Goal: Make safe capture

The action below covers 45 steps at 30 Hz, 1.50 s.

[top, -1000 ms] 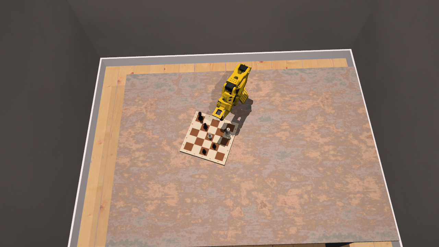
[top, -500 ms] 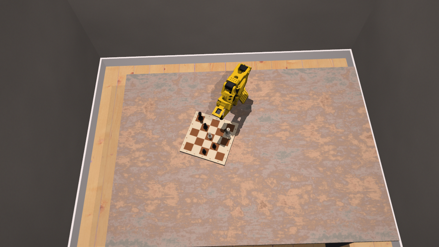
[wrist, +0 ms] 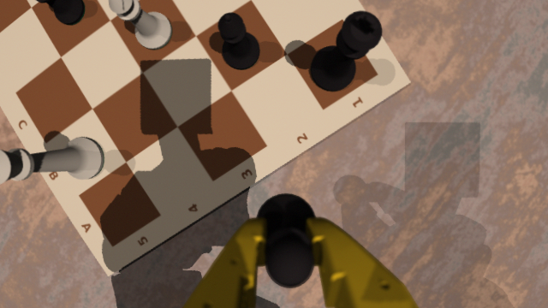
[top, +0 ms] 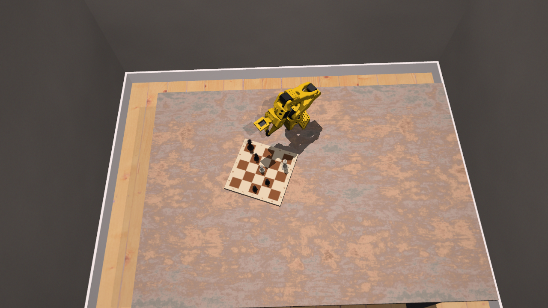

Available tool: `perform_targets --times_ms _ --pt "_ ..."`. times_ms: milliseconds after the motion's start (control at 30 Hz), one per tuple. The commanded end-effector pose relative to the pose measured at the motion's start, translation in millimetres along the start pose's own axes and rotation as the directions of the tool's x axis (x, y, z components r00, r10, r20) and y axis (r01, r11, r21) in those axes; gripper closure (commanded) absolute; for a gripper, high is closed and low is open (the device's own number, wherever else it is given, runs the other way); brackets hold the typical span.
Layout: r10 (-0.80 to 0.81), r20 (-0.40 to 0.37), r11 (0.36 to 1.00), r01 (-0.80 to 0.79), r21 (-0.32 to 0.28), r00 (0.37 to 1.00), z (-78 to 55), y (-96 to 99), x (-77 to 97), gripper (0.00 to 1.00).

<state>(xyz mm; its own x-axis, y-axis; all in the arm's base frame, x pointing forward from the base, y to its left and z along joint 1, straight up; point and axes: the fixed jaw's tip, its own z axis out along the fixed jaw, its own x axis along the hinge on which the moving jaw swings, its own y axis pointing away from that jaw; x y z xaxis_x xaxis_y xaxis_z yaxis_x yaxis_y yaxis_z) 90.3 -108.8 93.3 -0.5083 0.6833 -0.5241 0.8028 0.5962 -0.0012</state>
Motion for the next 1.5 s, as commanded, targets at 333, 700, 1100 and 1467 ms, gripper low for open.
perform_targets --times_ms 333,700,1100,1467 --pt "0.197 -0.002 0.972 -0.195 0.132 0.98 -1.0 -35.3 5.9 1.0" --pt "0.183 -0.003 0.976 -0.181 0.123 0.983 0.4 -33.2 5.1 1.0" --pt "0.171 -0.005 0.979 -0.169 0.116 0.985 1.2 -31.3 4.2 1.0" --pt "0.168 -0.005 0.979 -0.167 0.114 0.986 1.6 -31.0 4.1 1.0"
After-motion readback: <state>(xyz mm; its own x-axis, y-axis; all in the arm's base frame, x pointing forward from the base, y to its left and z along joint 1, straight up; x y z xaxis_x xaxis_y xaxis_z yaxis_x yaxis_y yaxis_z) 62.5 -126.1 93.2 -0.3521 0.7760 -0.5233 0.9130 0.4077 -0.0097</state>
